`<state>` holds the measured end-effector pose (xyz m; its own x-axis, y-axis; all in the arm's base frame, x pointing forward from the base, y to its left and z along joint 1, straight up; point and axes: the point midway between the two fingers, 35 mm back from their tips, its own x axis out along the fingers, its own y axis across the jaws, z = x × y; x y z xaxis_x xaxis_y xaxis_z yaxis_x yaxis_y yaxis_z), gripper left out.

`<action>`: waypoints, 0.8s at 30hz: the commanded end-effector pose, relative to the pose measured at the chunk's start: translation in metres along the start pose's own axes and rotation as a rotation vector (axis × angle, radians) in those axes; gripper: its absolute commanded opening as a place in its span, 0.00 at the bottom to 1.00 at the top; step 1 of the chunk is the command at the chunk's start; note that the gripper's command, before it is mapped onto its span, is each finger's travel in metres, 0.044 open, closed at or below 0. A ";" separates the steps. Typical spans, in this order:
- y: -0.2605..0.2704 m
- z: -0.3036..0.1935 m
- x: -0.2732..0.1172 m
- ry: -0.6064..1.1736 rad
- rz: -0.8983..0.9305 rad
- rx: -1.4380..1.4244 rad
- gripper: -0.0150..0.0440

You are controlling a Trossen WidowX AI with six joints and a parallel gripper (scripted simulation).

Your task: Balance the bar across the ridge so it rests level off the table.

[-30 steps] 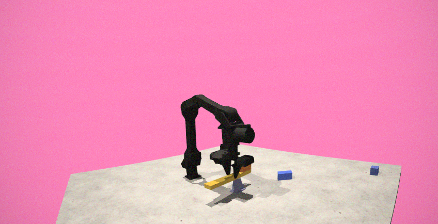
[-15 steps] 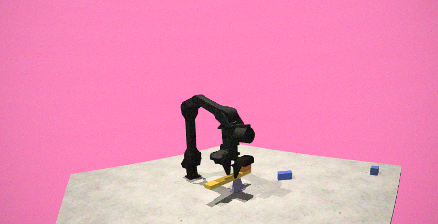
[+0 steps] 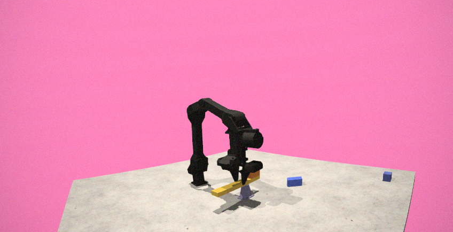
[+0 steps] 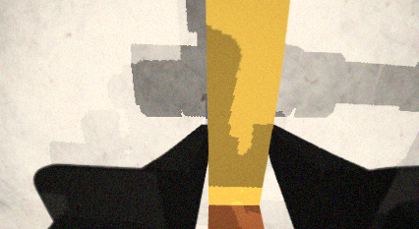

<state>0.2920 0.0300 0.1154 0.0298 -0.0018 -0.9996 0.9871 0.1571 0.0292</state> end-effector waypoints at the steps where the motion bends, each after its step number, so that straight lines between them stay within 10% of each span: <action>1: 0.001 -0.001 0.001 0.005 0.003 -0.004 0.25; 24: 0.000 -0.001 0.003 0.005 0.003 -0.004 0.25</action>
<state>0.2919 0.0299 0.1142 0.0305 -0.0012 -0.9995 0.9871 0.1572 0.0300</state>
